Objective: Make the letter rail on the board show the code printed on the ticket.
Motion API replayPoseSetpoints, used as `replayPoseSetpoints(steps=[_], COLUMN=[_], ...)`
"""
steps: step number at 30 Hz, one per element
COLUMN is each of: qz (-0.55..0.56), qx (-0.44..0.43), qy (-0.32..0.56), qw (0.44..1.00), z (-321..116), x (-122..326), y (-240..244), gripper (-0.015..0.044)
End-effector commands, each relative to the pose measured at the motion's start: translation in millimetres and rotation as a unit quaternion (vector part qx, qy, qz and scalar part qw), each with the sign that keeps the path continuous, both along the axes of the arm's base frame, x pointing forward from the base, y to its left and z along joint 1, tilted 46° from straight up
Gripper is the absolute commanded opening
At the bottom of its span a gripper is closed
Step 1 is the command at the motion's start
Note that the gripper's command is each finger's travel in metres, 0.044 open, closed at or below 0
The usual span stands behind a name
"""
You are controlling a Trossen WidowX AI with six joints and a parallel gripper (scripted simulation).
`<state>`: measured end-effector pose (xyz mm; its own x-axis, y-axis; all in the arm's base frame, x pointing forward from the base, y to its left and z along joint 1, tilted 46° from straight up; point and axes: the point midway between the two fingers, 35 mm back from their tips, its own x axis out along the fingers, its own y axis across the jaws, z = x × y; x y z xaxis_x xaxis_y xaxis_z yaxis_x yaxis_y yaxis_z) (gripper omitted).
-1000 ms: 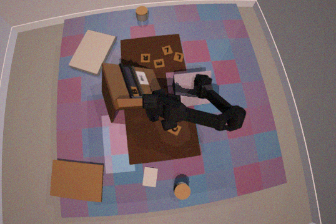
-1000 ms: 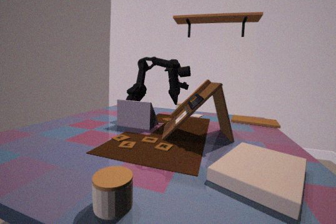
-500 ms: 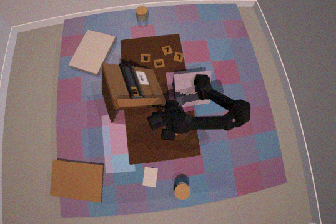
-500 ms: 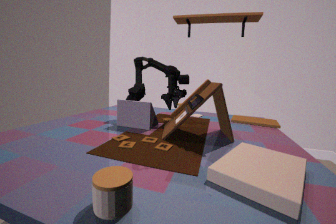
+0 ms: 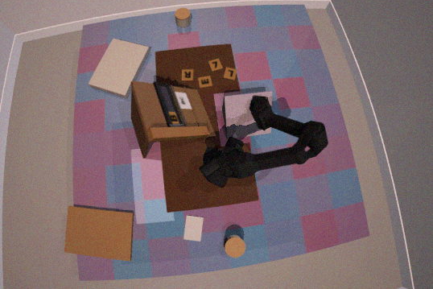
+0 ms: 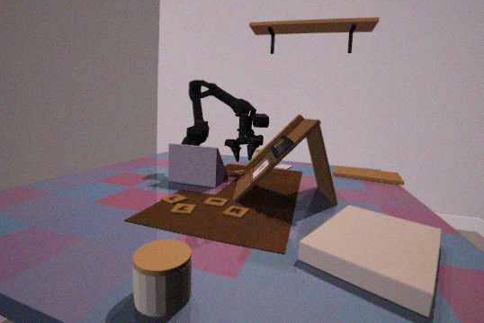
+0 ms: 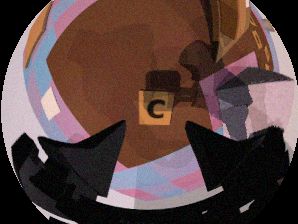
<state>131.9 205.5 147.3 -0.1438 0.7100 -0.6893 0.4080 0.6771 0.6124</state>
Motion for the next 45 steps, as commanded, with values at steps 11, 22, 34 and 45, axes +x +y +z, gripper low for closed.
replayPoseSetpoints(steps=[11, 22, 34, 45], qz=[-0.005, -0.005, -0.005, -0.005], qx=[-0.003, -0.003, -0.002, -0.002], qy=[0.005, 0.005, 0.006, 0.006], qw=[1.0, 1.0, 1.0, 1.0], z=[-23.3, -24.6, -32.8, -37.9], x=[-8.1, -7.7, -9.2, -10.6], y=[22.6, 22.9, 31.2, 36.5], gripper=[0.034, 0.034, 0.034, 0.034])
